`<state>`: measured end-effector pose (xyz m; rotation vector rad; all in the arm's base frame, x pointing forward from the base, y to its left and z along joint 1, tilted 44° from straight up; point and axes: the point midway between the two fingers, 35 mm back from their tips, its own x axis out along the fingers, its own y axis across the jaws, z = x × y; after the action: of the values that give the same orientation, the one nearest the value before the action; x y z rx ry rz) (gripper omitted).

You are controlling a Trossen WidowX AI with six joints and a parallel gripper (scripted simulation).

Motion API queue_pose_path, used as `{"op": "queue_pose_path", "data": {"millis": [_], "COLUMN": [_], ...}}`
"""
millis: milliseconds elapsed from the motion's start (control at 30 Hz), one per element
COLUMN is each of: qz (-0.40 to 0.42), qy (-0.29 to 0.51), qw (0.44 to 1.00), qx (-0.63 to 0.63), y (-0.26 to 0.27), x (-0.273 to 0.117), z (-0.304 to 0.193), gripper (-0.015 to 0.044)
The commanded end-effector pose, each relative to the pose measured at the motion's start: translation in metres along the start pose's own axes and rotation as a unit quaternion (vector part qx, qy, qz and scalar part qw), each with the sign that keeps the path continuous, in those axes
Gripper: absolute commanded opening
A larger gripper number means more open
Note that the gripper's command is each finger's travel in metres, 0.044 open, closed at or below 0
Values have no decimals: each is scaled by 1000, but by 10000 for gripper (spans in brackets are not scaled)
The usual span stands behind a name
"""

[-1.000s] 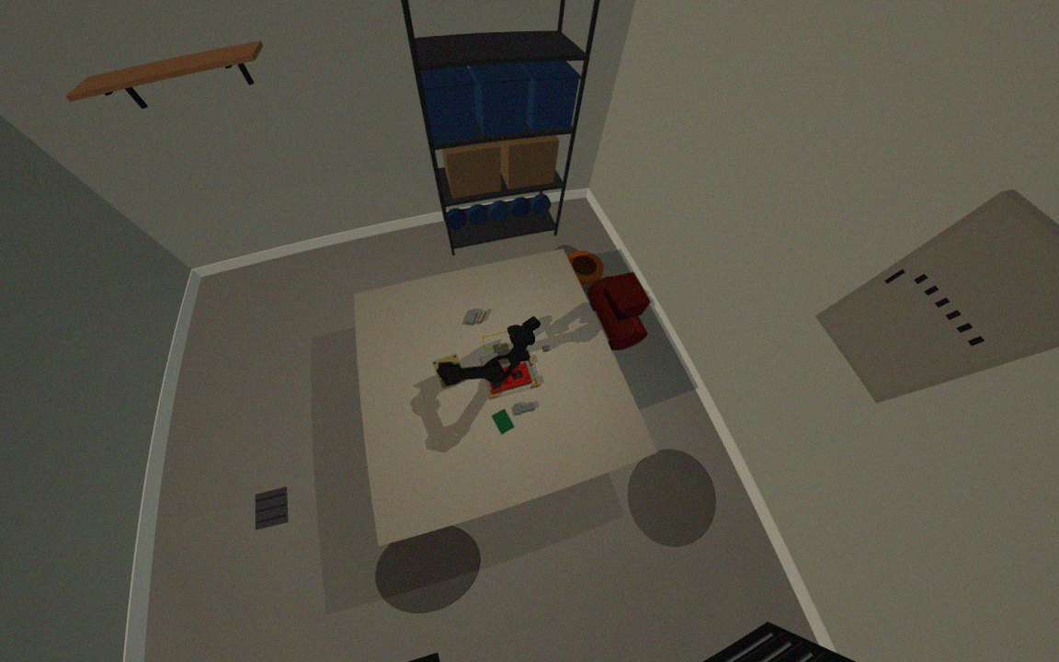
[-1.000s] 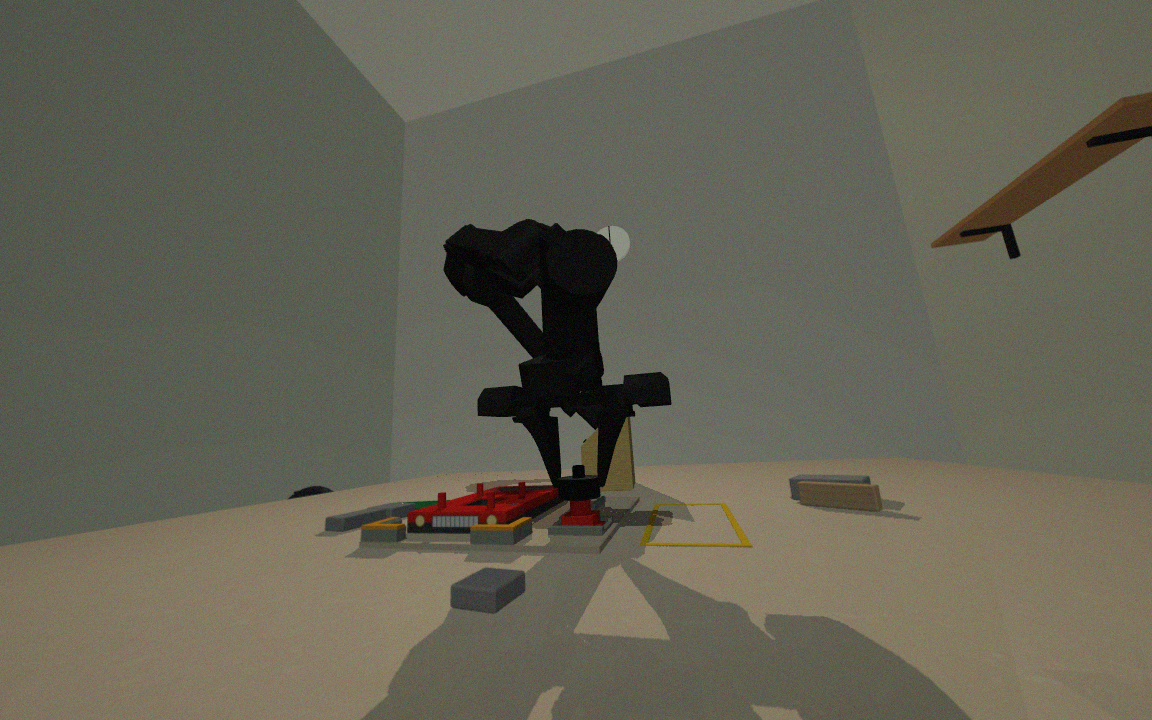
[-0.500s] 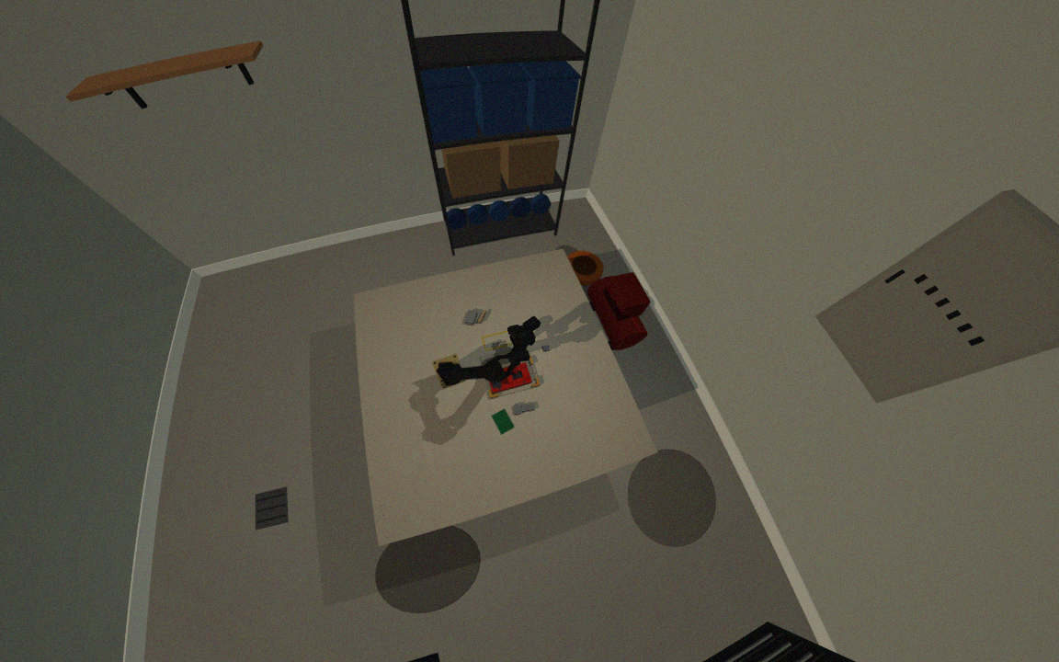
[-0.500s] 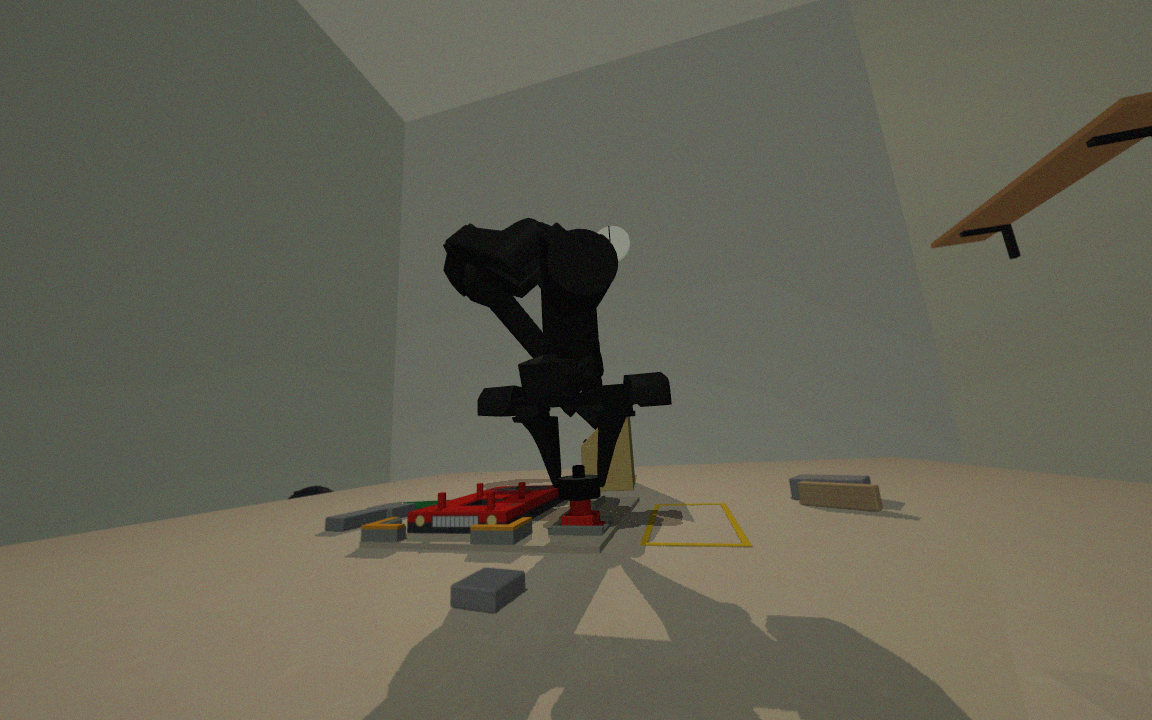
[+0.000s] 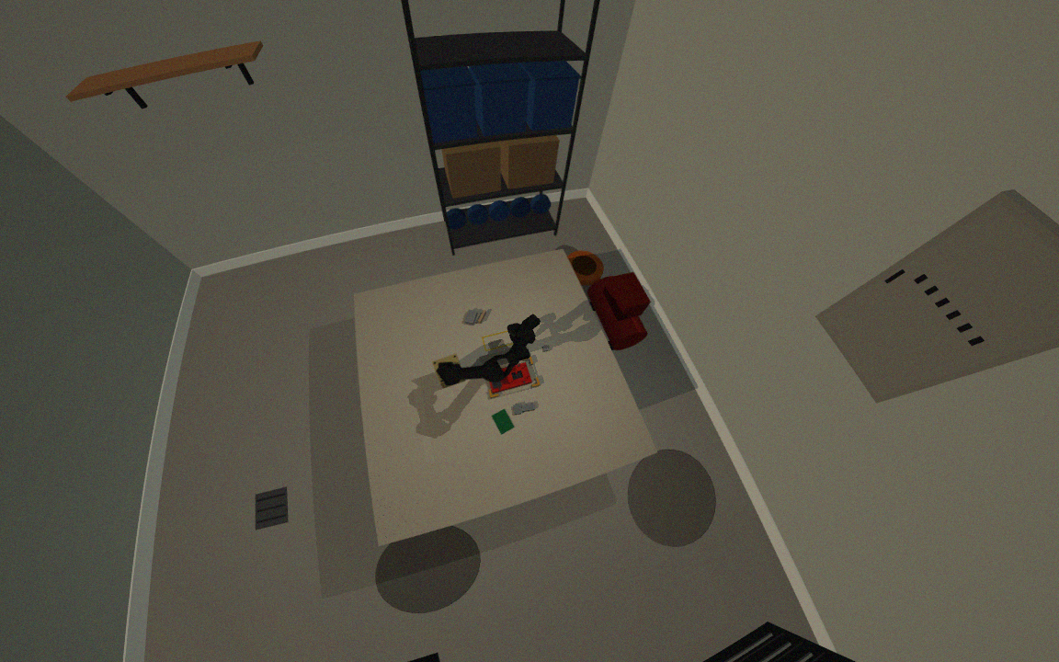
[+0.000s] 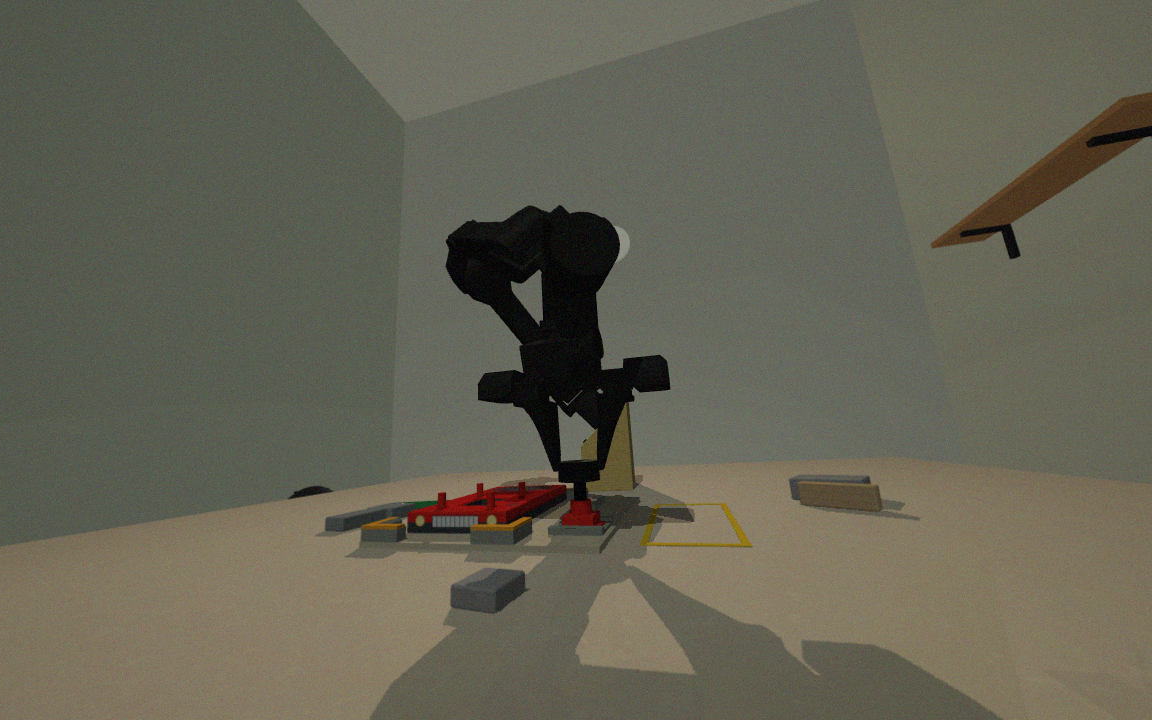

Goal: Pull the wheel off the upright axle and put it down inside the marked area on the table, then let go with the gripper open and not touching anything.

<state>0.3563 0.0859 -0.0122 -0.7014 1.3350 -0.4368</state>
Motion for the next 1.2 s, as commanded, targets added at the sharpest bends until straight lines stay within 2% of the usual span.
{"op": "queue_pose_path", "data": {"millis": [0, 1167], "qz": [1, 0], "qy": [-2, -2], "qw": [1000, 1000], "qx": [2, 1], "y": [0, 0], "x": [-3, -15], "z": [1, 1], "gripper": [0, 0]}}
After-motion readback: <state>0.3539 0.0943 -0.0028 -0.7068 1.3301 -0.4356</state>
